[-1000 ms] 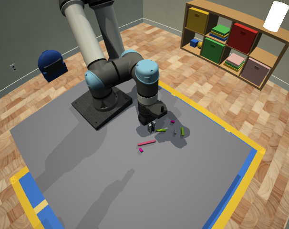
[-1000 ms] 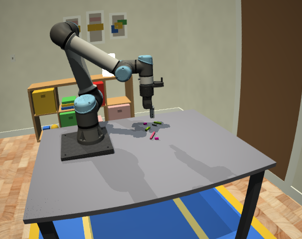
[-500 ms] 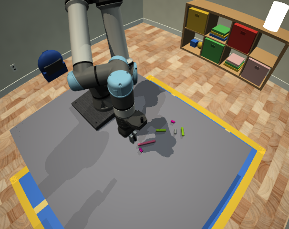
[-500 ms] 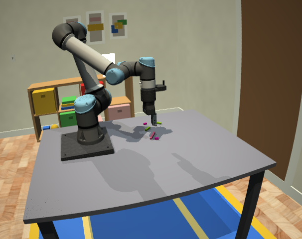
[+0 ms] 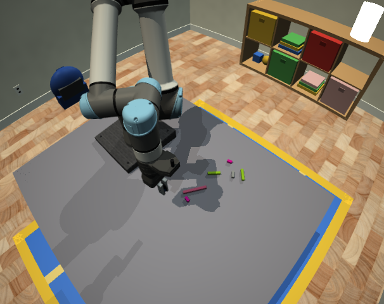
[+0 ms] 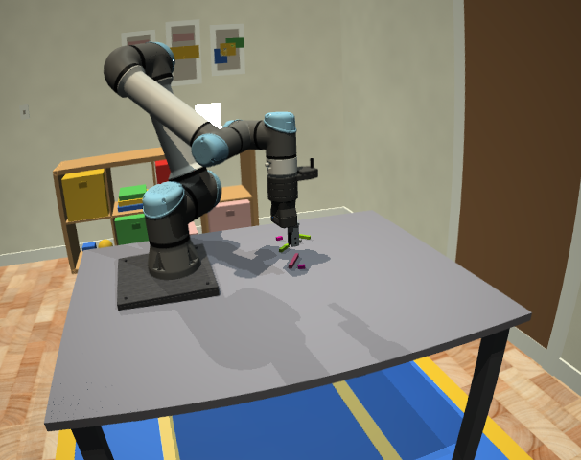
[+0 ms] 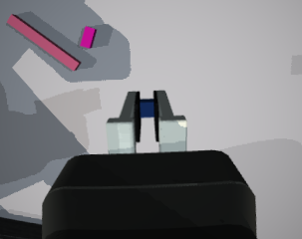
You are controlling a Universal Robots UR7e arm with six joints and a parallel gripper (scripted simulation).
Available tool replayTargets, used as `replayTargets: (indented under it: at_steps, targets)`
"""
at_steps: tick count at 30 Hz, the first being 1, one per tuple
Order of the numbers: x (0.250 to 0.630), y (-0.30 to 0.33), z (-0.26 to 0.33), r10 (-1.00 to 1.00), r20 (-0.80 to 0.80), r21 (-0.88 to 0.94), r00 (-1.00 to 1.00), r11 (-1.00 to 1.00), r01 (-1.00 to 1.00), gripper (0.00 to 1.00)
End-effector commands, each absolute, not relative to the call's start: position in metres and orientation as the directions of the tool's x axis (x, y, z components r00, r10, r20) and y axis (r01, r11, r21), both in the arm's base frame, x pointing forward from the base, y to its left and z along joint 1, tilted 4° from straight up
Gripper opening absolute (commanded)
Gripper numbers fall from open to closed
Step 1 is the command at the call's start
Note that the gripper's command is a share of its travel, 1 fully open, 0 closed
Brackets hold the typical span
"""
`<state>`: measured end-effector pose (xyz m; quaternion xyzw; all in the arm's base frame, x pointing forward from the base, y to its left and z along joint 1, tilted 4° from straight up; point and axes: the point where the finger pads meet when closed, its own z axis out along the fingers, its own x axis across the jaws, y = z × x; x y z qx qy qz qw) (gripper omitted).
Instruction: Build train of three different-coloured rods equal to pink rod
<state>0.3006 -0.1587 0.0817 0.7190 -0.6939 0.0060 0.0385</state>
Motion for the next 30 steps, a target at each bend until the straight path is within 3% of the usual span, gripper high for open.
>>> replayTargets:
  at_steps: [1,30]
  targets:
    - [0.298,-0.162,0.082,-0.997,0.063,0.047,0.047,-0.044,-0.998,0.24]
    - [0.297,-0.164,0.061,-0.997,0.062,0.047,0.048,-0.045,-0.998,0.24]
